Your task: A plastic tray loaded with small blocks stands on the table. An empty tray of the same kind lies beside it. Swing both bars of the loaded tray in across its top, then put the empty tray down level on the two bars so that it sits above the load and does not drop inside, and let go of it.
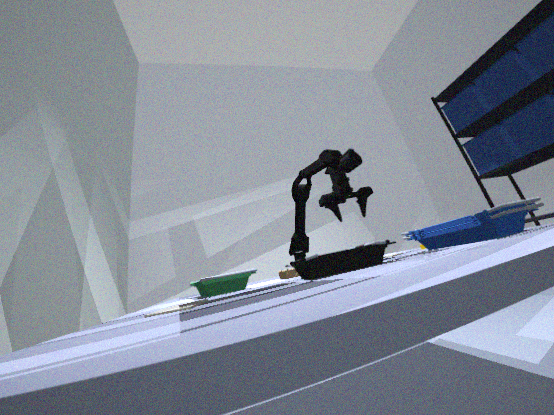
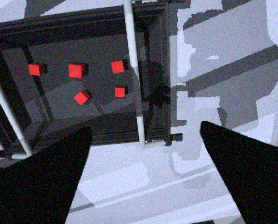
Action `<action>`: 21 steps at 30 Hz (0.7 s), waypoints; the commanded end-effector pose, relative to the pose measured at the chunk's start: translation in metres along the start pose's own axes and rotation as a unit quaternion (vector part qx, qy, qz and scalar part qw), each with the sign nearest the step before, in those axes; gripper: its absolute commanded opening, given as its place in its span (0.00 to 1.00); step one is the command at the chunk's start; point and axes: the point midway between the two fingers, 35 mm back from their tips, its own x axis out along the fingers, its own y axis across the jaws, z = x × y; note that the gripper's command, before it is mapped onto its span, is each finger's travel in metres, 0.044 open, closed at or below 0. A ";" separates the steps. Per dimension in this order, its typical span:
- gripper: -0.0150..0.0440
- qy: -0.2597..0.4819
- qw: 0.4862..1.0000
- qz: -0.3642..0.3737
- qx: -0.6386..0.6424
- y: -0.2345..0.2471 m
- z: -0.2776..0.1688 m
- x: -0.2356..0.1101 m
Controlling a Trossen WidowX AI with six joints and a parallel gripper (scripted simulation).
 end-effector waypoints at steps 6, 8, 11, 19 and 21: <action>1.00 -0.010 0.884 0.016 0.467 0.110 -0.012 0.016; 1.00 -0.007 0.822 0.017 0.569 0.136 -0.011 0.017; 1.00 -0.004 0.740 0.017 0.672 0.164 -0.007 0.019; 1.00 0.005 0.470 0.015 0.882 0.235 0.012 0.022; 1.00 0.007 0.391 0.015 0.920 0.252 0.019 0.023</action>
